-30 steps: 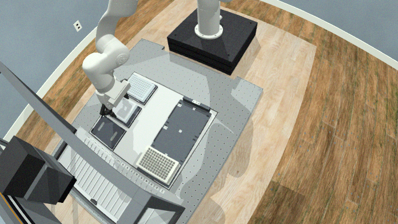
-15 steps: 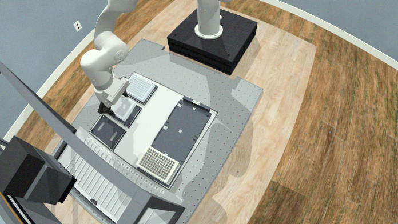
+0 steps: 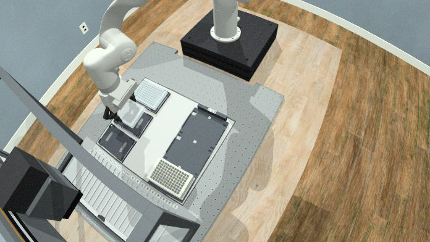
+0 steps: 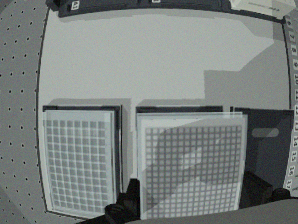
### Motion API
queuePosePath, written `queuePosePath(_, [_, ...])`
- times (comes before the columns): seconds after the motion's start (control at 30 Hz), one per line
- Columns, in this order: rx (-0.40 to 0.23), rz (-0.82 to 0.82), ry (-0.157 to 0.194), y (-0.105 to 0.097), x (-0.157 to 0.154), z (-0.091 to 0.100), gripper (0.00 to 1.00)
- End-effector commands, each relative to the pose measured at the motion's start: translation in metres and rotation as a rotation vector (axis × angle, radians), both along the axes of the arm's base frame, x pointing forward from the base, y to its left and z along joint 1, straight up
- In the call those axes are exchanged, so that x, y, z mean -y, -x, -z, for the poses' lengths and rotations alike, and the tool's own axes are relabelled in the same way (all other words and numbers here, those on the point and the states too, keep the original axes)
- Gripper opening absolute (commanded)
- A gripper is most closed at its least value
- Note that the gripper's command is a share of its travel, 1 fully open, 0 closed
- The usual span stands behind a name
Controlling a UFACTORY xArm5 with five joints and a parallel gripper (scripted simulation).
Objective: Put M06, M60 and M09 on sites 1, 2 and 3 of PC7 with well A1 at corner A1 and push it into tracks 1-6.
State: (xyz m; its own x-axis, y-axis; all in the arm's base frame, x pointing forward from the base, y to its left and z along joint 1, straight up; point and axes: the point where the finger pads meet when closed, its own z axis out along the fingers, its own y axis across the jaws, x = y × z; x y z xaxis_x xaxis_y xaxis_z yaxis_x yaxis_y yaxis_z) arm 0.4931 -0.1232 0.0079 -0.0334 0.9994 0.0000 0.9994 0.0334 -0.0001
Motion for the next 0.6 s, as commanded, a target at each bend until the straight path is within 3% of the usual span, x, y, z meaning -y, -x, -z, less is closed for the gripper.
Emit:
queuePosePath(0.0, [0.004, 0.0, -0.005, -0.001, 0.0, -0.007, 0.0])
queuePosePath(0.57, [0.004, 0.0, -0.005, -0.001, 0.0, -0.032, 0.0])
